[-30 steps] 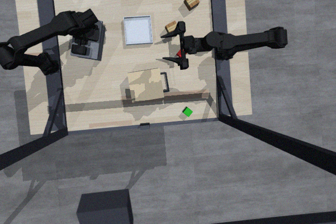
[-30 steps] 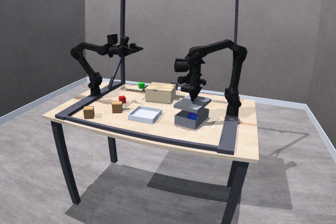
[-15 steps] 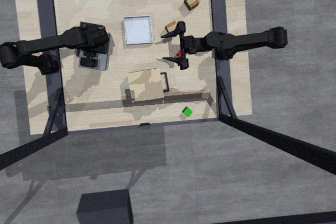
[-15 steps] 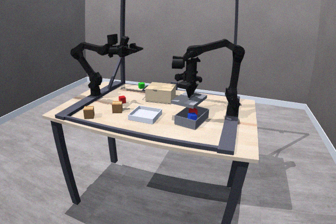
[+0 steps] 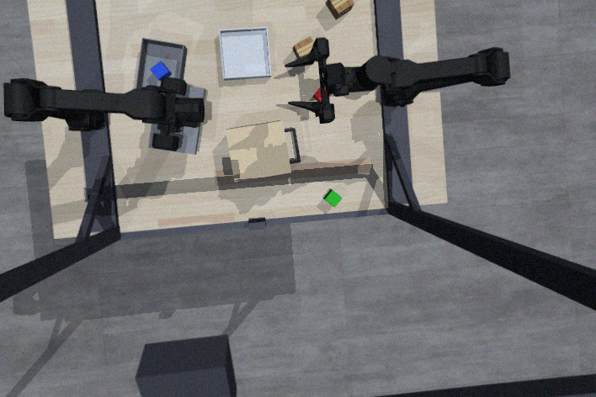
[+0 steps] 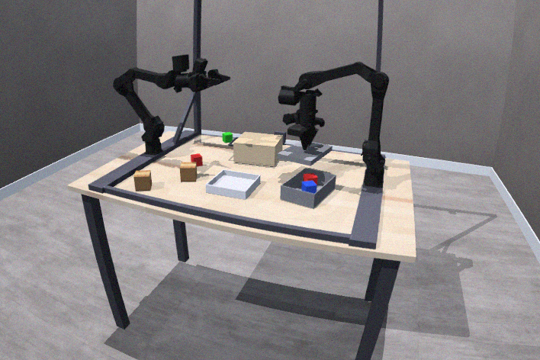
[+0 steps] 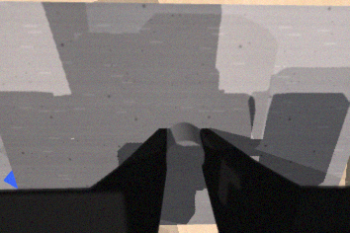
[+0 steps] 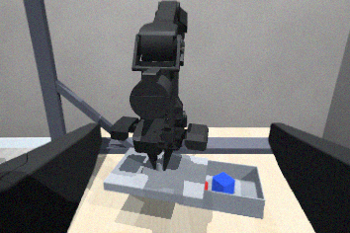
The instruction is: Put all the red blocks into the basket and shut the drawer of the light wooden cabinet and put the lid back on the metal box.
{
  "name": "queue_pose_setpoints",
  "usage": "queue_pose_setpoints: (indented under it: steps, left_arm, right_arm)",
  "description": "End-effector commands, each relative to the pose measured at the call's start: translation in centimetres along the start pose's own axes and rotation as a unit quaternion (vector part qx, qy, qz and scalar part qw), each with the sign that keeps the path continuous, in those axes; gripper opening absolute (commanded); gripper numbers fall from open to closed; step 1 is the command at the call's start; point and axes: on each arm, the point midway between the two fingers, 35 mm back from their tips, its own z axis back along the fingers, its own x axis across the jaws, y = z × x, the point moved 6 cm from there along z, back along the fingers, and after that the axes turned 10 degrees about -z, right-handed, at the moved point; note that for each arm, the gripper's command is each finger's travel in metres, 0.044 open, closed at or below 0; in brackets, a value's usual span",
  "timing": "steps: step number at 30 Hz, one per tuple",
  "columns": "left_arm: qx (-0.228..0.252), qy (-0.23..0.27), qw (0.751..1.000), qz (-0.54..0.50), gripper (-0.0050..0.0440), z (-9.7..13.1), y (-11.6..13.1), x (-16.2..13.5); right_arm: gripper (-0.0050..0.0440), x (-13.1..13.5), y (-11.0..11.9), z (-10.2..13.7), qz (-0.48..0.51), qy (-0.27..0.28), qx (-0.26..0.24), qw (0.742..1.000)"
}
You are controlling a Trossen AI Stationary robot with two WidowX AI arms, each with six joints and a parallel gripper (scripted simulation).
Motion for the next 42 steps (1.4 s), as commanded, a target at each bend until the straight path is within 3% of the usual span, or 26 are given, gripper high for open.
queue_pose_setpoints:
  steps: [1,10,13,14,15,16,18,22,25,31,39,40,42]
  left_arm:
    - [-0.020,-0.010,1.000,0.003,-0.0050,0.9,-1.8,-2.7]
    - [-0.021,-0.008,1.000,0.004,-0.0050,0.6,-3.2,-9.0]
    - [-0.021,-0.007,1.000,0.004,-0.0050,0.5,-3.2,-9.7]
    - [0.005,-0.010,1.000,0.006,-0.0050,-1.2,-2.6,-10.0]
    - [0.035,-0.013,0.999,0.009,-0.0050,-4.0,-1.8,-9.7]
    - [0.022,-0.011,1.000,0.007,-0.0050,-5.2,-2.0,-9.7]
    - [-0.009,-0.009,1.000,0.006,-0.0050,-5.6,-2.8,-10.4]
    - [-0.027,-0.006,1.000,0.006,-0.0050,-5.3,-3.2,-10.7]
    - [-0.041,-0.004,0.999,0.005,-0.0050,-3.7,-3.4,-10.3]
    - [-0.019,-0.003,1.000,0.005,-0.0050,-4.5,-2.6,-10.2]
    - [-0.027,-0.002,1.000,0.005,-0.0050,-4.2,-2.9,-10.2]
    - [-0.011,-0.004,1.000,0.003,-0.0050,-5.6,-2.6,-10.2]
    - [-0.006,-0.003,1.000,0.003,-0.0050,-6.1,-2.6,-10.2]
  right_arm:
    - [0.0400,0.2,-1.8,0.4,0.000,-0.001,-0.029,1.000]
    - [0.0400,0.2,-1.8,0.4,0.000,-0.001,-0.029,1.000]
    - [0.0400,0.2,-1.8,0.4,0.000,-0.001,-0.029,1.000]
    - [0.0400,0.2,-1.8,0.4,0.000,-0.001,-0.029,1.000]
    - [0.0400,0.2,-1.8,0.4,0.000,-0.001,-0.029,1.000]
    - [0.0400,0.2,-1.8,0.4,0.000,-0.001,-0.029,1.000]
    - [0.0400,0.2,-1.8,0.4,0.000,-0.001,-0.029,1.000]
    - [0.0400,0.2,-1.8,0.4,0.000,-0.001,-0.029,1.000]
    - [0.0400,0.2,-1.8,0.4,0.000,-0.001,-0.029,1.000]
    - [0.0400,0.2,-1.8,0.4,0.000,-0.001,-0.029,1.000]
    - [0.0400,0.2,-1.8,0.4,0.000,-0.001,-0.029,1.000]
    - [0.0400,0.2,-1.8,0.4,0.000,-0.001,-0.029,1.000]
    - [0.0400,0.2,-1.8,0.4,0.000,-0.001,-0.029,1.000]
